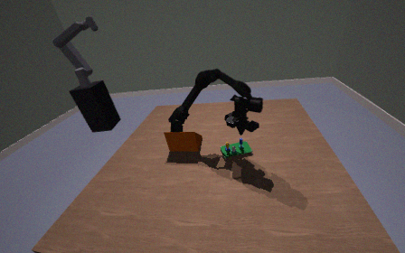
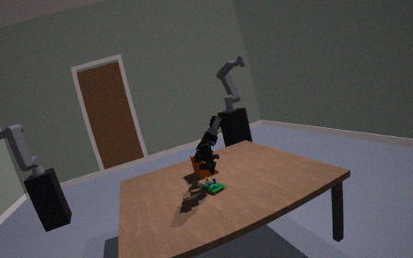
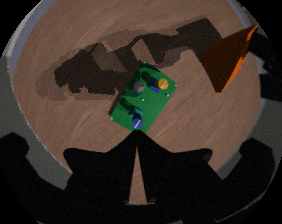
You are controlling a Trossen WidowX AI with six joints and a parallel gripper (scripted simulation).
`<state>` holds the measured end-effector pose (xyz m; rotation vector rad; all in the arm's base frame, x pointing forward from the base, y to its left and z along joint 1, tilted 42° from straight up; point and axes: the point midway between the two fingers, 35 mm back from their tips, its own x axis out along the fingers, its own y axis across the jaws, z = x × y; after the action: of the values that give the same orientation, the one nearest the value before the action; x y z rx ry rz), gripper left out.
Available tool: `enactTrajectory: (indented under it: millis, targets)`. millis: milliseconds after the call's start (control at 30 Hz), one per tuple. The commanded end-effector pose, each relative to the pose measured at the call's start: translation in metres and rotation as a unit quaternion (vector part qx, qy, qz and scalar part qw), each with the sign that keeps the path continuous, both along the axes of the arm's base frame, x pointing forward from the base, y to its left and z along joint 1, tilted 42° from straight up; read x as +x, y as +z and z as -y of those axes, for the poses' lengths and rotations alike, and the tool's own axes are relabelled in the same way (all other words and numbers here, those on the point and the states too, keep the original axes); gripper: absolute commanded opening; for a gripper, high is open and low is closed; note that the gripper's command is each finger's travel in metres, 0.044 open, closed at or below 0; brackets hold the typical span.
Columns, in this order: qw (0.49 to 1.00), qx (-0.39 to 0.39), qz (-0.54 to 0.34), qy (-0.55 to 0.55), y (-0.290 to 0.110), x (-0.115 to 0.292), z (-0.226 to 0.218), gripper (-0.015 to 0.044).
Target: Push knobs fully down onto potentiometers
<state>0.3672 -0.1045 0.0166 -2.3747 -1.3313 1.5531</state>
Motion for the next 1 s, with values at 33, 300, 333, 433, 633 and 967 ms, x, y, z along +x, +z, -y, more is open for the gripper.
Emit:
enactTrajectory:
  millis: [33, 300, 333, 433, 633, 967]
  targets:
    - [1.0, 0.004, -0.004, -0.003, -0.003, -0.001, -0.003, 0.0]
    - [1.0, 0.004, -0.004, -0.003, -0.011, 0.001, -0.01, 0.0]
    - [1.0, 0.004, -0.004, -0.003, -0.013, 0.001, -0.011, 0.0]
    - [1.0, 0.004, -0.004, -0.003, -0.016, 0.002, -0.014, 0.0]
    - [1.0, 0.004, -0.004, -0.003, -0.018, 0.002, -0.016, 0.0]
    - [1.0, 0.004, -0.004, -0.003, -0.018, 0.002, -0.016, 0.0]
